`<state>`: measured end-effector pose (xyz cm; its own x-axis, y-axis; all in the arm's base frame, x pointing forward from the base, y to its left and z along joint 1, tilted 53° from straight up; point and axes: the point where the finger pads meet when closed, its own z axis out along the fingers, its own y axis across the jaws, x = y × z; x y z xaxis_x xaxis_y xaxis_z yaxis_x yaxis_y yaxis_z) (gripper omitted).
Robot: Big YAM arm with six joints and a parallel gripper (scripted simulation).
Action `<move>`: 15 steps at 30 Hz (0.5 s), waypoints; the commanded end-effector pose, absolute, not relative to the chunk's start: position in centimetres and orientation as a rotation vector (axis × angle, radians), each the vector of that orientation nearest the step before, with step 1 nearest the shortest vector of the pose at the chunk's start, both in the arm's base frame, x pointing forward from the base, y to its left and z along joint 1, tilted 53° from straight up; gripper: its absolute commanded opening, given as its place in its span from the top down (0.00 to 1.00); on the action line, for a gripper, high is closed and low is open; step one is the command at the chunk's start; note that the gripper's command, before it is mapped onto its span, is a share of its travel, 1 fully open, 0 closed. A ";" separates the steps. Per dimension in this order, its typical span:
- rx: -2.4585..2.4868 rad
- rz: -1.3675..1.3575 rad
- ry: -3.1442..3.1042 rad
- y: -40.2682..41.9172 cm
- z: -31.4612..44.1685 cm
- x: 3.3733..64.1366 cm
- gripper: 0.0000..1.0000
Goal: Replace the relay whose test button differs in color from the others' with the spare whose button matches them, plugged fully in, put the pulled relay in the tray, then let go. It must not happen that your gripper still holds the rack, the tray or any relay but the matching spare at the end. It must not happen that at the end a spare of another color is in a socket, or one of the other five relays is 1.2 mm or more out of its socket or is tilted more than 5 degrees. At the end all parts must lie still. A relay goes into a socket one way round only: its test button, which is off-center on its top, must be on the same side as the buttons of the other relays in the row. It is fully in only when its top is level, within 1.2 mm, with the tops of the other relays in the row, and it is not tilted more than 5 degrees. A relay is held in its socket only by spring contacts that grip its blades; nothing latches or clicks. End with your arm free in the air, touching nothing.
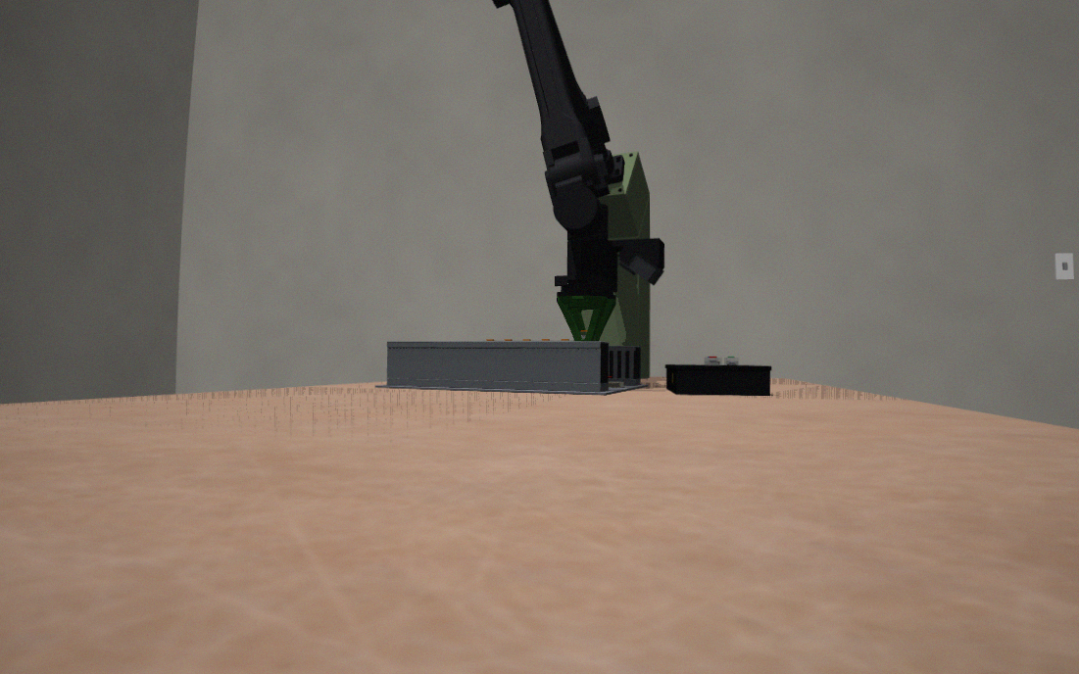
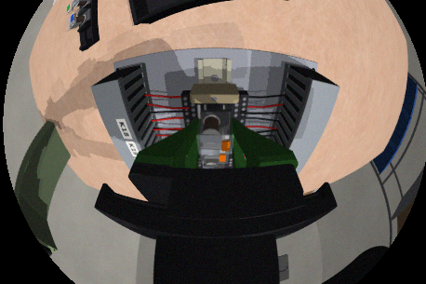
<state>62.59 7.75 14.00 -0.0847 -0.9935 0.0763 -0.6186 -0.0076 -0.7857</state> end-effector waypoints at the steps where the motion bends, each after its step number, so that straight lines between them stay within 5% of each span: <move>1: -1.641 -0.940 1.706 9.2 16.5 62.5 1.00; 15: -1.637 -0.940 1.706 9.2 16.4 62.5 1.00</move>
<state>62.59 7.81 14.01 -0.0840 -0.9936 0.0758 -0.6180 -0.0077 -0.7861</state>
